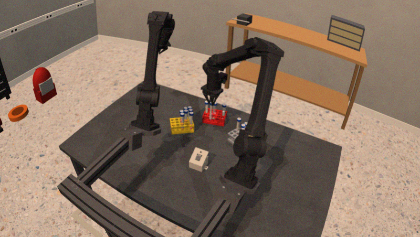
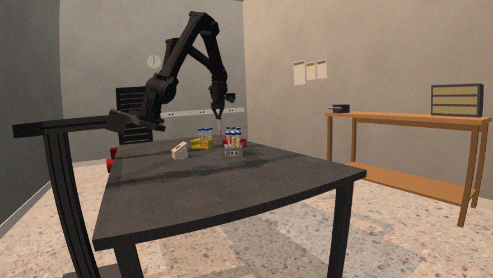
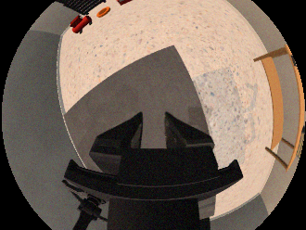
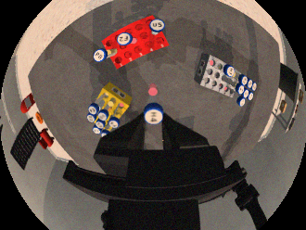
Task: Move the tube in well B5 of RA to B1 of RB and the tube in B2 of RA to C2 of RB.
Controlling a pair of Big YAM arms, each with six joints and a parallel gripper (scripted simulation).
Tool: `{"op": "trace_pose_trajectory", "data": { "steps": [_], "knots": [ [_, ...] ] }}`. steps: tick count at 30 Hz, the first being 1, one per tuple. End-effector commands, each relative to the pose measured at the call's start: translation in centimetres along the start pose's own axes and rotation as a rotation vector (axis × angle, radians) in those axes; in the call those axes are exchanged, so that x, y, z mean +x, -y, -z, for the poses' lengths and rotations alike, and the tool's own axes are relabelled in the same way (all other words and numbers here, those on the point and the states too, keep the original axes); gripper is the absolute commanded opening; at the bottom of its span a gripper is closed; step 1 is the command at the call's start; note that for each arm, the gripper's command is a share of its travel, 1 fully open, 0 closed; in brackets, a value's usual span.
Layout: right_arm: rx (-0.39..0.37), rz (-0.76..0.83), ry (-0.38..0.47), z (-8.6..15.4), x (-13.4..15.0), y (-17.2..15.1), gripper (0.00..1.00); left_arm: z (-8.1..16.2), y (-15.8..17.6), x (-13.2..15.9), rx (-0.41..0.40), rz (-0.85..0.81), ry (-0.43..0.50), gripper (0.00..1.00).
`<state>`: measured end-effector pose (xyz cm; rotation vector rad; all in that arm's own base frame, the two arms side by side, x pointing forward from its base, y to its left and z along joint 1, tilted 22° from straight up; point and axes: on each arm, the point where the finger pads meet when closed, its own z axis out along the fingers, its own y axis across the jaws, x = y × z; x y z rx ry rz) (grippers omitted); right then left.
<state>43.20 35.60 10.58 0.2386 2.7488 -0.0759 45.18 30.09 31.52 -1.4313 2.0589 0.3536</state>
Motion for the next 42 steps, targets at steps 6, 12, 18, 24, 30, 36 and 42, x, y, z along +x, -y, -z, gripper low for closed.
{"op": "trace_pose_trajectory", "data": {
  "steps": [6, 12, 18, 24, 30, 36, 42],
  "knots": [
    [-0.027, 0.098, 0.016, 1.4, 0.6, -2.9, 0.00, 1.3, 0.5, -1.5, 0.021, 0.013, 0.031, 0.30],
    [-0.011, 0.083, 0.004, 0.8, 3.1, -3.3, 0.00, 1.3, 0.5, -1.5, 0.021, 0.013, 0.031, 0.30],
    [-0.002, 0.087, -0.002, 0.5, 4.9, -3.8, 0.00, 1.3, 0.5, -1.5, 0.021, 0.013, 0.031, 0.30],
    [-0.007, 0.085, 0.000, 0.5, 6.2, -4.8, 0.00, 1.3, 0.5, -1.5, 0.021, 0.013, 0.031, 0.30],
    [-0.026, 0.077, 0.012, 1.1, 7.3, -6.7, 0.00, 1.3, 0.5, -1.5, 0.021, 0.013, 0.031, 0.30],
    [-0.029, 0.076, 0.013, 1.4, 8.3, -7.6, 0.00, 1.3, 0.5, -1.5, 0.021, 0.013, 0.031, 0.30],
    [-0.029, 0.076, 0.012, 1.5, 10.0, -8.7, 0.00, 1.3, 0.5, -1.5, 0.021, 0.013, 0.031, 0.30]
  ]
}}
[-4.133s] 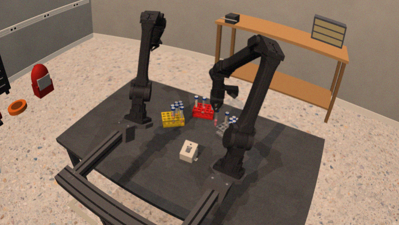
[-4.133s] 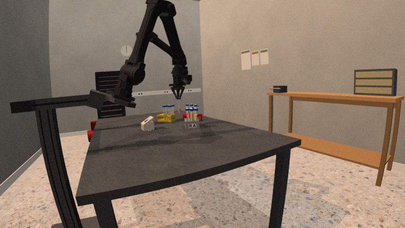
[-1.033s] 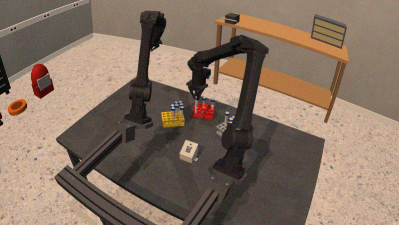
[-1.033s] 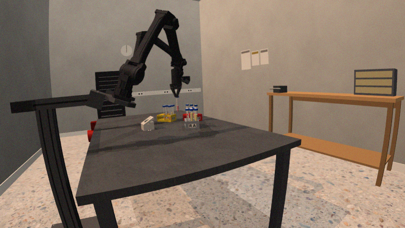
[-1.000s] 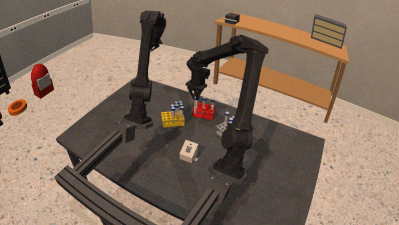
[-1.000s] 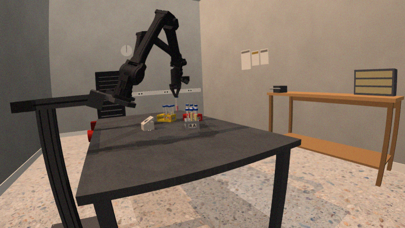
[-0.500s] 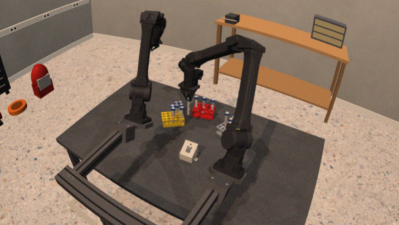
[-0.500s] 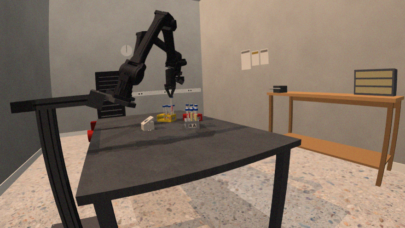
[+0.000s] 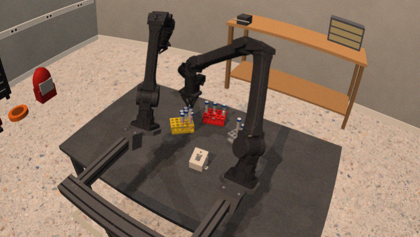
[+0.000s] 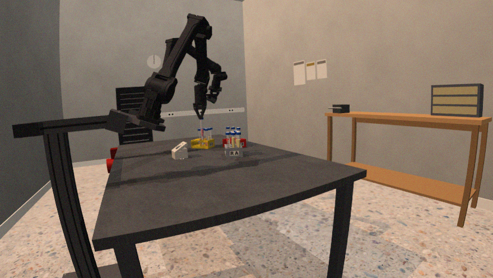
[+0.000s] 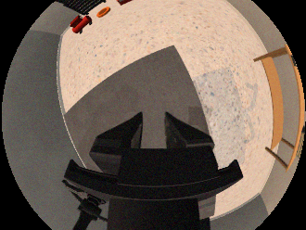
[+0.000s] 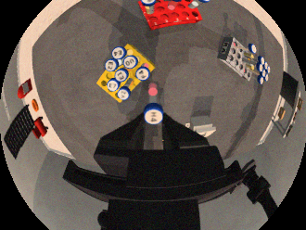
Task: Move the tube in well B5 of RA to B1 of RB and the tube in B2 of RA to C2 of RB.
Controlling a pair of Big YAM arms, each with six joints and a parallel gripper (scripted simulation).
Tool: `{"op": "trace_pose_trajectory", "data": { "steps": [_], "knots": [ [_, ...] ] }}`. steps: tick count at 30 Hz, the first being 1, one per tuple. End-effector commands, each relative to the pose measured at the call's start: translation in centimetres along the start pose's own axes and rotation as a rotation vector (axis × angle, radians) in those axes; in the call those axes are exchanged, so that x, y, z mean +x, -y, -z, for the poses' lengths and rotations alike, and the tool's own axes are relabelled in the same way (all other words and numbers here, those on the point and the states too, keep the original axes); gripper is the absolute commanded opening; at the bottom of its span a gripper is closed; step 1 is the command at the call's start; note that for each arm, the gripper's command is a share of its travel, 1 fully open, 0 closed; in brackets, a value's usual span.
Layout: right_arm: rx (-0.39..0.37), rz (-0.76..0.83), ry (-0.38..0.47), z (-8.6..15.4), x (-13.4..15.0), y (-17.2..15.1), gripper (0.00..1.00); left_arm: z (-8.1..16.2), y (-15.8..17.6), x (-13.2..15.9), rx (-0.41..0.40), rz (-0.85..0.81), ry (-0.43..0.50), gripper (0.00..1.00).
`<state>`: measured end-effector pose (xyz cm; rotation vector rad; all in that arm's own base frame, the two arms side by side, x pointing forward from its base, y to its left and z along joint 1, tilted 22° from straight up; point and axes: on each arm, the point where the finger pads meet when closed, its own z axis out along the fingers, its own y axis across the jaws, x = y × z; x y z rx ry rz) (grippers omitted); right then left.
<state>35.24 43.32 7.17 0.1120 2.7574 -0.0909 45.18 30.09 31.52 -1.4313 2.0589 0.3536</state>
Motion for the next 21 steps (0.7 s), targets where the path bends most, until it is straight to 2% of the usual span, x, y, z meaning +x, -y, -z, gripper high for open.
{"op": "trace_pose_trajectory", "data": {
  "steps": [1, 11, 12, 14, 21],
  "knots": [
    [-0.022, -0.015, 0.012, 1.1, 0.4, -2.6, 0.00, 1.3, 0.5, -1.5, 0.021, 0.013, 0.031, 0.30],
    [-0.023, -0.015, 0.011, 1.1, 2.6, -4.2, 0.00, 1.3, 0.5, -1.5, 0.021, 0.013, 0.031, 0.30],
    [-0.037, -0.021, 0.017, 2.0, 2.5, -4.5, 0.00, 1.3, 0.5, -1.5, 0.021, 0.013, 0.031, 0.30],
    [-0.023, -0.015, 0.011, 1.2, 3.4, -4.9, 0.00, 1.3, 0.5, -1.5, 0.021, 0.013, 0.031, 0.30],
    [-0.024, -0.015, 0.009, 1.3, 5.2, -6.2, 0.00, 1.3, 0.5, -1.5, 0.021, 0.013, 0.031, 0.30]
  ]
}}
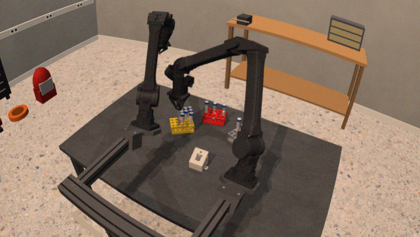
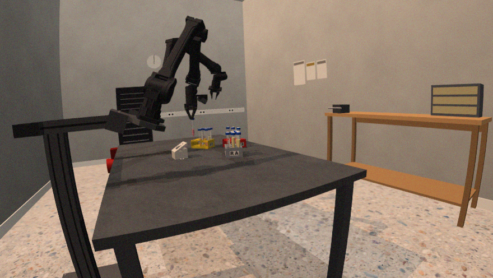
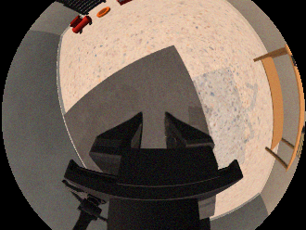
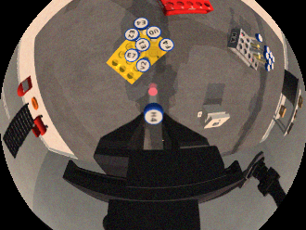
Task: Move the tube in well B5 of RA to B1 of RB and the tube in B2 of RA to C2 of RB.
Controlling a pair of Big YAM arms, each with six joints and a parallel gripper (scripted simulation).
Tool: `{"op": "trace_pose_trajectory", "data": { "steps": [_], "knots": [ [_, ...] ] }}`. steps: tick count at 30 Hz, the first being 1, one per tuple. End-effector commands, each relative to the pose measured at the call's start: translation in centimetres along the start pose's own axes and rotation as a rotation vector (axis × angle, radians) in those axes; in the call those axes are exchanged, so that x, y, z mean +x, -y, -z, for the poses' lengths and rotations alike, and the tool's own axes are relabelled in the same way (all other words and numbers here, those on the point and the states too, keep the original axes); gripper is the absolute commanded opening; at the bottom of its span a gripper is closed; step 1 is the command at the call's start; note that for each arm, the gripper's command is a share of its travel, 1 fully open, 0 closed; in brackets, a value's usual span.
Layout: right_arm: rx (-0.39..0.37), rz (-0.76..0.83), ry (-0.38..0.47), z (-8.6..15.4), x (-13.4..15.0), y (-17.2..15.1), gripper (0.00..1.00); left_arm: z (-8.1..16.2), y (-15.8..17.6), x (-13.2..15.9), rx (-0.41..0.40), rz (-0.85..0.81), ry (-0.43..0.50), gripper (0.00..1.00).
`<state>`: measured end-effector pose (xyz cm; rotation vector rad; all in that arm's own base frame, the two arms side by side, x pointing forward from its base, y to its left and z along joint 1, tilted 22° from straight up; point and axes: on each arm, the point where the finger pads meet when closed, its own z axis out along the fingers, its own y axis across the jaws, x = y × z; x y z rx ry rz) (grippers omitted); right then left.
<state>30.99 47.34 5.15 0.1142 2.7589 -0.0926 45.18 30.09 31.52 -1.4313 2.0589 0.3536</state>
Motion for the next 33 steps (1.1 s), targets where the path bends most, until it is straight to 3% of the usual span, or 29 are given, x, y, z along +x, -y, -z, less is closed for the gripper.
{"op": "trace_pose_trajectory", "data": {
  "steps": [1, 3, 7, 8, 13, 33],
  "knots": [
    [-0.026, -0.013, 0.010, 1.3, 0.2, -2.6, 0.00, 1.3, 0.5, -1.5, 0.021, 0.013, 0.031, 0.30],
    [-0.014, -0.043, 0.009, 0.6, -1.6, -2.0, 0.00, 1.3, 0.5, -1.5, 0.021, 0.013, 0.031, 0.30],
    [-0.014, -0.043, 0.009, 0.6, -1.9, -2.2, 0.00, 1.3, 0.5, -1.5, 0.021, 0.013, 0.031, 0.30],
    [-0.034, -0.044, 0.017, 1.8, -2.3, -2.5, 0.00, 1.3, 0.5, -1.5, 0.021, 0.013, 0.031, 0.30],
    [-0.014, -0.022, 0.009, 0.7, -2.6, -2.9, 0.00, 1.3, 0.5, -1.5, 0.021, 0.013, 0.031, 0.30],
    [-0.016, -0.020, 0.008, 0.8, -4.6, -5.0, 0.00, 1.3, 0.5, -1.5, 0.021, 0.013, 0.031, 0.30]
  ]
}}
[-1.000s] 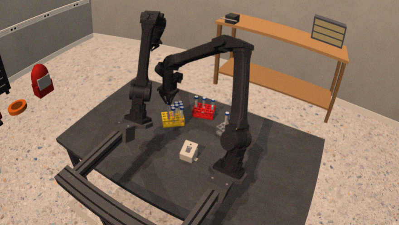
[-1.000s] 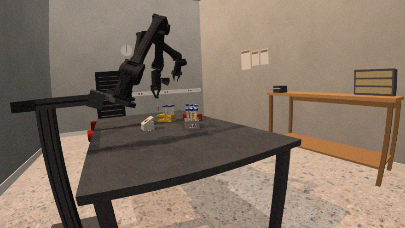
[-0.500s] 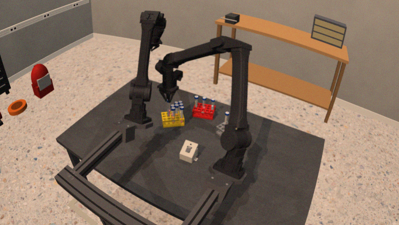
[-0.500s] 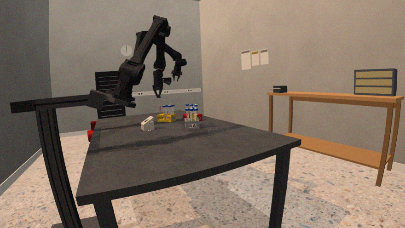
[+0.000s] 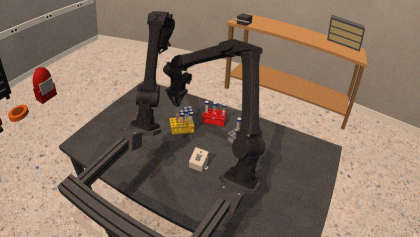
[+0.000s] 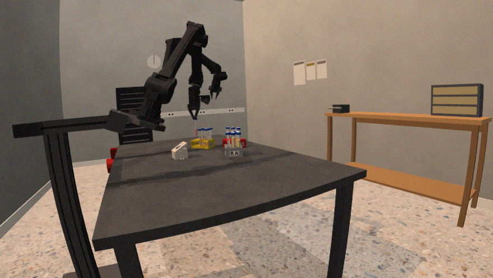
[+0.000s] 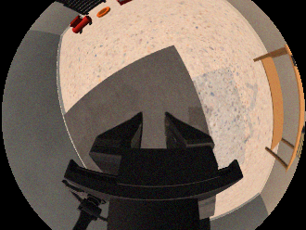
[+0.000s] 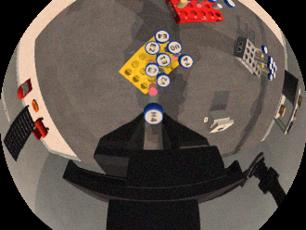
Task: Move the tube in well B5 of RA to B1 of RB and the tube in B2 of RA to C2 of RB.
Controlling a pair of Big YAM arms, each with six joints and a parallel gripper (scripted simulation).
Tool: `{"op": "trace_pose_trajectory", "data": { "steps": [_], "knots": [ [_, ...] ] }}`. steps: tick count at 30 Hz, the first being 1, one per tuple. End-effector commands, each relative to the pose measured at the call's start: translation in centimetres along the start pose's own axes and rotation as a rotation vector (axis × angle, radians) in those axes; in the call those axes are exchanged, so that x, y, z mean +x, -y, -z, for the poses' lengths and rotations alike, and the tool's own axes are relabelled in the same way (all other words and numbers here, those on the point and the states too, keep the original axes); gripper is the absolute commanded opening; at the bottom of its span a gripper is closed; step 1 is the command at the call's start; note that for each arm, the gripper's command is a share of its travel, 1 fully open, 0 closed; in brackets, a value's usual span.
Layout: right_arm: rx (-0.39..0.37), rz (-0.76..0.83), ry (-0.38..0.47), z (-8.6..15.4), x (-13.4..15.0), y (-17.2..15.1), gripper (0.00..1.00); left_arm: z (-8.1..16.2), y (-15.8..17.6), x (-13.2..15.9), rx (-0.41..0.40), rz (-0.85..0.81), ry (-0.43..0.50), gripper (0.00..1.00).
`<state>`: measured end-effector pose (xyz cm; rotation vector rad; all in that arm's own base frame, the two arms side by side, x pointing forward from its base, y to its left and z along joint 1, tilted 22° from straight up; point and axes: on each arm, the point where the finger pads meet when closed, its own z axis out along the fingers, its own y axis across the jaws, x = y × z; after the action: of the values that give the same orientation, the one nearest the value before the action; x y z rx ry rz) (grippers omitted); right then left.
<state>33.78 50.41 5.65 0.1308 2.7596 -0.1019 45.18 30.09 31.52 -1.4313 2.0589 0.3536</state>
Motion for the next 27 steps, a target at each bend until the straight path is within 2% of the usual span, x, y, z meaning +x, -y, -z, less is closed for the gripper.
{"op": "trace_pose_trajectory", "data": {
  "steps": [1, 27],
  "knots": [
    [-0.026, -0.007, 0.010, 1.2, -2.0, -1.9, 0.00, 1.3, 0.5, -1.5, 0.021, 0.013, 0.031, 0.30],
    [-0.027, -0.009, 0.010, 1.3, -4.7, -4.4, 0.00, 1.3, 0.5, -1.5, 0.021, 0.013, 0.031, 0.30]
  ]
}}
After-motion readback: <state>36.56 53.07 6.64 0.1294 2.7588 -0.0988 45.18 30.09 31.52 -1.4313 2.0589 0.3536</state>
